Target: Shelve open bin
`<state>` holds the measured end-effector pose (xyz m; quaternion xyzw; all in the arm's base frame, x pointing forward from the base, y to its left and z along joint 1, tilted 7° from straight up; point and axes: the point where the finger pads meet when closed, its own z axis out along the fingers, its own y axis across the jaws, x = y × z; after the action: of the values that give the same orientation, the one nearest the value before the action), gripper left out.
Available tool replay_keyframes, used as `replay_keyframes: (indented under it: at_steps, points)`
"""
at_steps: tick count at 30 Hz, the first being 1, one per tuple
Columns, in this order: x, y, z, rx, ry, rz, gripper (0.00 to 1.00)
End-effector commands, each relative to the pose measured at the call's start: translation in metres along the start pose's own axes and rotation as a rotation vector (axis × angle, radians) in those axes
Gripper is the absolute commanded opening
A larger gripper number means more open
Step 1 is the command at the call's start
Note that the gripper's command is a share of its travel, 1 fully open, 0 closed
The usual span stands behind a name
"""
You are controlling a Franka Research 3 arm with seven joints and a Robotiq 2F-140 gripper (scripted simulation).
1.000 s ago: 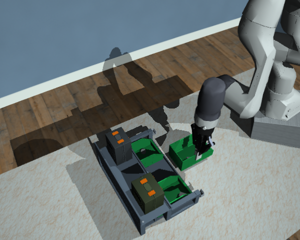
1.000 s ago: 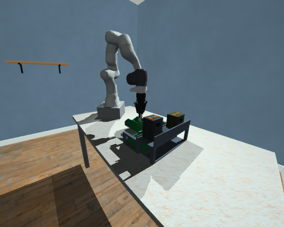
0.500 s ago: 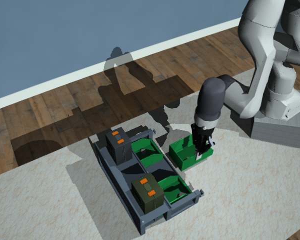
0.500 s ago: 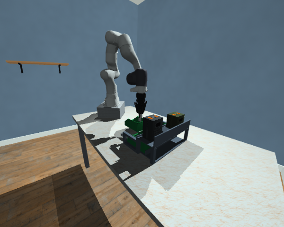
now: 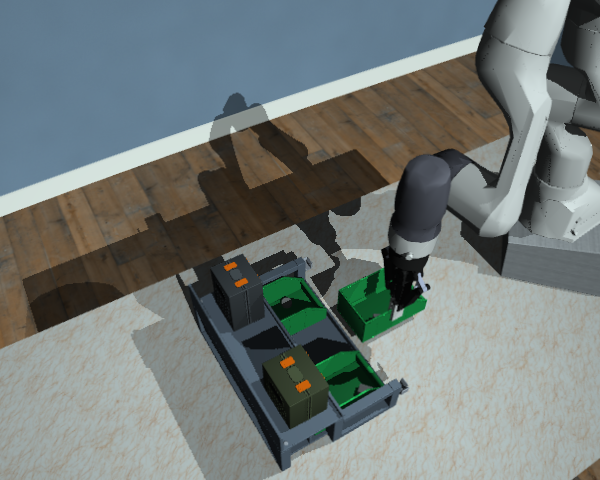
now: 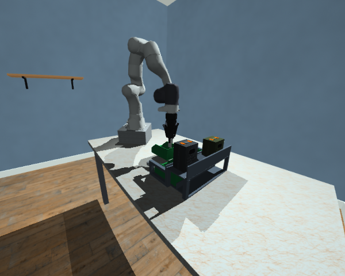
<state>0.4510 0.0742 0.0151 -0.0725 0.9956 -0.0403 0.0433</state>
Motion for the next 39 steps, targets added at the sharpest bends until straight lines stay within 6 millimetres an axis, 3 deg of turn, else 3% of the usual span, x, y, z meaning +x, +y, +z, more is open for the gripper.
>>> replay_keyframes:
  at_steps: [1, 39]
  points:
    - [-0.002, 0.0, -0.001, -0.001, 0.002, -0.002, 0.0]
    - [-0.013, -0.001, -0.011, -0.001, 0.227, -0.002, 0.0]
